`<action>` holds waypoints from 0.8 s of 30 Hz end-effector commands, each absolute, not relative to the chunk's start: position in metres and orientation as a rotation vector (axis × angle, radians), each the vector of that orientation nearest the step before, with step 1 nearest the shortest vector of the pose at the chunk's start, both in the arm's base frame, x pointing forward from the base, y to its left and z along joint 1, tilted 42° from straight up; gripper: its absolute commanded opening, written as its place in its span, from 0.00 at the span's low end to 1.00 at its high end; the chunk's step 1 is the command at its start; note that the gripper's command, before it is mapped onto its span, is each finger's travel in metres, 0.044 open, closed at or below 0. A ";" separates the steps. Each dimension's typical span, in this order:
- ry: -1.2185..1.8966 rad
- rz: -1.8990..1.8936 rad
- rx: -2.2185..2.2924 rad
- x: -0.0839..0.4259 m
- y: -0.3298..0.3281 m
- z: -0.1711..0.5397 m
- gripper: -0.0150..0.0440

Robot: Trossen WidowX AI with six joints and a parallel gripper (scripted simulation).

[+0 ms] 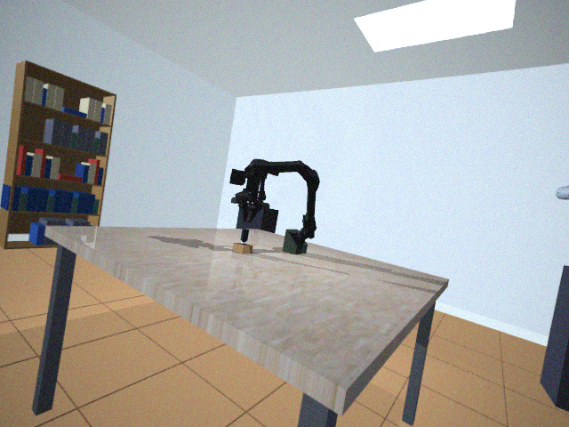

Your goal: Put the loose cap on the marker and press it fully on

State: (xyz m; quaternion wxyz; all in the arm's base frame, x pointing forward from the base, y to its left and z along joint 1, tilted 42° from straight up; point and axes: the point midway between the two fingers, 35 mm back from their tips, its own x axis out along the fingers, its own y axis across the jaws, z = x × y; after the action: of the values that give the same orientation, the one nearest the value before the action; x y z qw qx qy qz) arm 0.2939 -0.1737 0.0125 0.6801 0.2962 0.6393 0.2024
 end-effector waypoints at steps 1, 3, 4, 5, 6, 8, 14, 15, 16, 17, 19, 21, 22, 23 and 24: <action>1.438 0.449 0.666 0.293 -0.174 0.012 0.29; 1.438 0.449 0.666 0.293 -0.174 0.012 0.25; 1.438 0.449 0.666 0.293 -0.174 0.012 0.25; 1.438 0.449 0.666 0.293 -0.174 0.012 0.25; 1.438 0.449 0.666 0.293 -0.174 0.012 0.25; 1.438 0.449 0.666 0.293 -0.174 0.012 0.25; 1.438 0.449 0.666 0.294 -0.174 0.012 0.25; 1.438 0.450 0.666 0.294 -0.174 0.011 0.25; 1.438 0.450 0.666 0.294 -0.173 0.011 0.25; 1.438 0.450 0.666 0.294 -0.173 0.010 0.25; 1.438 0.450 0.666 0.294 -0.171 0.009 0.25; 1.438 0.450 0.666 0.294 -0.169 0.007 0.25; 1.438 0.450 0.666 0.294 -0.168 0.005 0.25; 1.438 0.450 0.666 0.295 -0.167 0.004 0.25; 1.438 0.450 0.666 0.295 -0.166 0.003 0.25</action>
State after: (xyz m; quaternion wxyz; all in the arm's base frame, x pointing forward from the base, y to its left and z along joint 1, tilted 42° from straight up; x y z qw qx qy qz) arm 0.2947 -0.1698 0.0066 0.6804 0.2945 0.6403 0.2009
